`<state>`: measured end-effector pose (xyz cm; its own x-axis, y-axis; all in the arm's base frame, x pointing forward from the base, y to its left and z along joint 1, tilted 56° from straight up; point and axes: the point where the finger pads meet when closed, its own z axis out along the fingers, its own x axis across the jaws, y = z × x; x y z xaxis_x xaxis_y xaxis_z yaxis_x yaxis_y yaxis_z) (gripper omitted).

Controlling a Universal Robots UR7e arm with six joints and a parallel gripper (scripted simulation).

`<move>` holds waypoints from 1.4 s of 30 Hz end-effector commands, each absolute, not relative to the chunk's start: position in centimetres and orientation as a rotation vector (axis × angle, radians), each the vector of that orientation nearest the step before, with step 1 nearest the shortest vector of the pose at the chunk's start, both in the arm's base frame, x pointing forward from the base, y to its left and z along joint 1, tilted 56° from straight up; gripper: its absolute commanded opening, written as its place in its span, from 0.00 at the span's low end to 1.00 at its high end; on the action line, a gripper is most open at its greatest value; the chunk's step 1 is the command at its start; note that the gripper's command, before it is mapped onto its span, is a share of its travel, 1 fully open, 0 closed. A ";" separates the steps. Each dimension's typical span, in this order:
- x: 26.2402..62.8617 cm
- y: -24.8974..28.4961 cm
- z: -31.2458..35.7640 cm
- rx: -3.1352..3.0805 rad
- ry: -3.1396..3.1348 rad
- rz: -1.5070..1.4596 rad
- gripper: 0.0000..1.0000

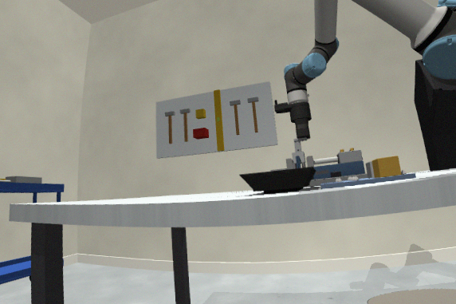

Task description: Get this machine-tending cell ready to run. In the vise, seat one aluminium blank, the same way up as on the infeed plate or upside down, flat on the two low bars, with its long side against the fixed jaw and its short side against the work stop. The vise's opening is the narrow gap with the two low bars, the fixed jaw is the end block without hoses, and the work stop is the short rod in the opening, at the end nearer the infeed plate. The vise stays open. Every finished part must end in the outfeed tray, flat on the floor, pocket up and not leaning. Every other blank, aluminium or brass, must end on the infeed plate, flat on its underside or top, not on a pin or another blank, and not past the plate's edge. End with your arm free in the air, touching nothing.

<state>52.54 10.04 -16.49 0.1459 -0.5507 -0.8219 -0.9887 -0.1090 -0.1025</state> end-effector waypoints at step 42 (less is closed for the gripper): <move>53.0 8.6 -18.6 -1.746 1.482 0.824 0.00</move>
<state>52.49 9.71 -17.52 0.1443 -0.5458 -0.8254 -0.9889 -0.1100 -0.1001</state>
